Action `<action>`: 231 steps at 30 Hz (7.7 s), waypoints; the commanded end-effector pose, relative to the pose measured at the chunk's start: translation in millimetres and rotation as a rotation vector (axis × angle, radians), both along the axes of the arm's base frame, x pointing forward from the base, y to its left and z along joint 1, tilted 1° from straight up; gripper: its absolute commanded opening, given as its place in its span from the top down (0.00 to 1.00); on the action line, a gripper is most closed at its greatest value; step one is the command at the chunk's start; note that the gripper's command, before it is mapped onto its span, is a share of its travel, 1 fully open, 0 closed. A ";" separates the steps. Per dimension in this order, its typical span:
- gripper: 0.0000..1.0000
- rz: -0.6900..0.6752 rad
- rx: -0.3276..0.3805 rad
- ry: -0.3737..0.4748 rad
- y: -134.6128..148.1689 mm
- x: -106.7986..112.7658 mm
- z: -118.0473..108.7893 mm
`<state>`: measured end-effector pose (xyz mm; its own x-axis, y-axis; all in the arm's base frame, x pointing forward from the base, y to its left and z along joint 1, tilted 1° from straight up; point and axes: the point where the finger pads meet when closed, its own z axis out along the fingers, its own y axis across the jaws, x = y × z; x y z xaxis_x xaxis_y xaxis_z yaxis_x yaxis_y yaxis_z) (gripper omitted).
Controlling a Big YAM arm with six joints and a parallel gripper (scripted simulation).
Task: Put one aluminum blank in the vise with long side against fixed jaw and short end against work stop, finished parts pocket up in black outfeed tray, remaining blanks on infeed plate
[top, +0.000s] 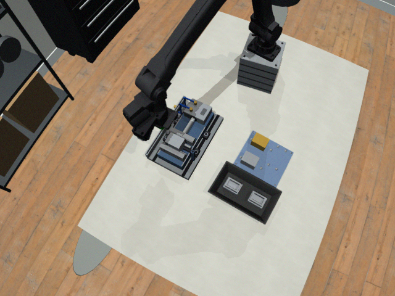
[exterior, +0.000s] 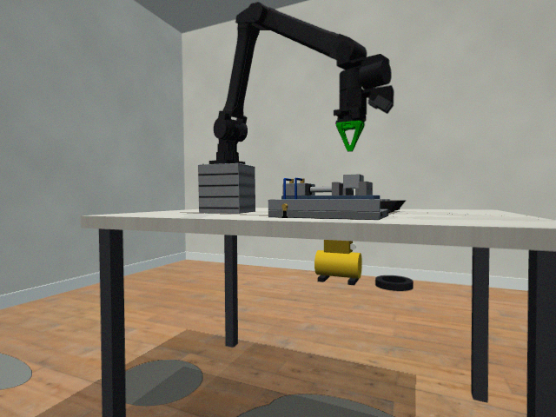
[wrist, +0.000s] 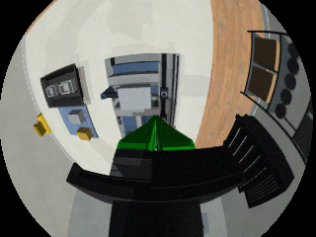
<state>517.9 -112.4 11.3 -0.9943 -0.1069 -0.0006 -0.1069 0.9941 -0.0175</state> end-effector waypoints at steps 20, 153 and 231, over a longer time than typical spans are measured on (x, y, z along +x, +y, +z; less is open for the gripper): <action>1.00 0.005 0.007 0.011 -8.1 -1.8 -49.9; 1.00 0.007 0.008 0.015 -8.1 -5.5 -68.8; 1.00 0.009 0.004 -0.001 -10.3 8.4 -59.8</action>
<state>517.8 -116.1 -45.1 -0.9938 -0.1109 -0.0001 -0.1109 0.9937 -0.0171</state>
